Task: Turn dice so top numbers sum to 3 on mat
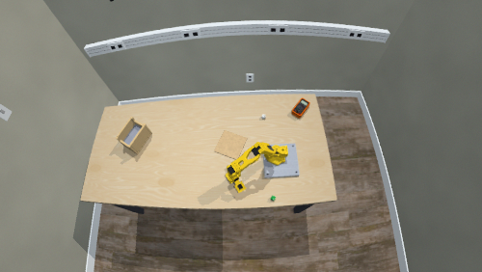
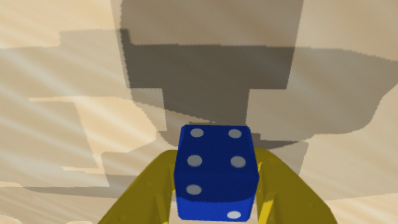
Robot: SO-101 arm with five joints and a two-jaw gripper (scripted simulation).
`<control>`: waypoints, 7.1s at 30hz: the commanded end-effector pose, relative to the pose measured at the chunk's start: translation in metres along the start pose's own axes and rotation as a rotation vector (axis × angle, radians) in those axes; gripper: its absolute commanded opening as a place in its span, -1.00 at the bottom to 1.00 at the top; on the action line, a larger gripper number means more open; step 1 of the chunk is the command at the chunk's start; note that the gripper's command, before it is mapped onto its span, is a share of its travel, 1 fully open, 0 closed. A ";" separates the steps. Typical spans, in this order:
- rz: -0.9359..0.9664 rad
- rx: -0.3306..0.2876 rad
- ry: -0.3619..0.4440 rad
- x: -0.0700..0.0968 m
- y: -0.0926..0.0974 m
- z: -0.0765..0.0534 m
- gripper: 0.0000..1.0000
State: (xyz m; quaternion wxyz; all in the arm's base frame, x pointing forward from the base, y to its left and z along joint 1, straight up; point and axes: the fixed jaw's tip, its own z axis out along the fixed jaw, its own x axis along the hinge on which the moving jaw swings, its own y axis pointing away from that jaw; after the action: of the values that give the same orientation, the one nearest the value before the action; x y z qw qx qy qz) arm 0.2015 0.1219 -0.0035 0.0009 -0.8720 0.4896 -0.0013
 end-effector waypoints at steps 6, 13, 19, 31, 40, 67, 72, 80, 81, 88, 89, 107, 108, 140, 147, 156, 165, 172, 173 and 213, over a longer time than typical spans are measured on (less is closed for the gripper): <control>-0.003 -0.010 -0.001 0.001 0.000 0.001 -0.94; -0.003 -0.010 -0.001 0.001 0.000 0.001 -1.00; -0.003 -0.010 -0.001 0.001 0.000 -0.001 -1.00; -0.003 -0.010 -0.001 0.001 -0.001 -0.024 -1.00; -0.003 -0.010 -0.001 0.001 0.000 -0.046 -1.00; -0.003 -0.010 -0.001 0.001 0.001 -0.049 -1.00; 0.016 -0.010 -0.001 0.006 0.007 -0.051 -1.00; 0.107 -0.009 -0.002 0.022 0.041 -0.052 -1.00; 0.107 -0.009 -0.002 0.022 0.041 -0.052 -1.00; 0.181 -0.009 -0.002 0.030 0.074 -0.046 -1.00; 0.190 -0.009 -0.002 0.031 0.078 -0.045 -1.00; 0.217 -0.009 -0.002 0.033 0.091 -0.041 -1.00; 0.217 -0.009 -0.002 0.033 0.091 -0.041 -1.00; 0.226 0.008 0.000 0.033 0.093 -0.037 -1.00; 0.226 0.008 0.000 0.033 0.093 -0.034 -1.00; 0.226 0.008 0.000 0.033 0.093 -0.032 -1.00; 0.226 0.008 0.000 0.033 0.093 -0.028 -1.00; 0.226 0.008 0.000 0.033 0.093 -0.027 -1.00; 0.226 0.008 0.000 0.033 0.093 -0.026 -1.00; 0.226 0.008 0.000 0.033 0.093 -0.010 -1.00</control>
State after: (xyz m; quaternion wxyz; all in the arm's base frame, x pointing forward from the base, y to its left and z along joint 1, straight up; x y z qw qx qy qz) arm 0.1419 0.0471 0.0112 0.0104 -0.8124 0.5829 -0.0084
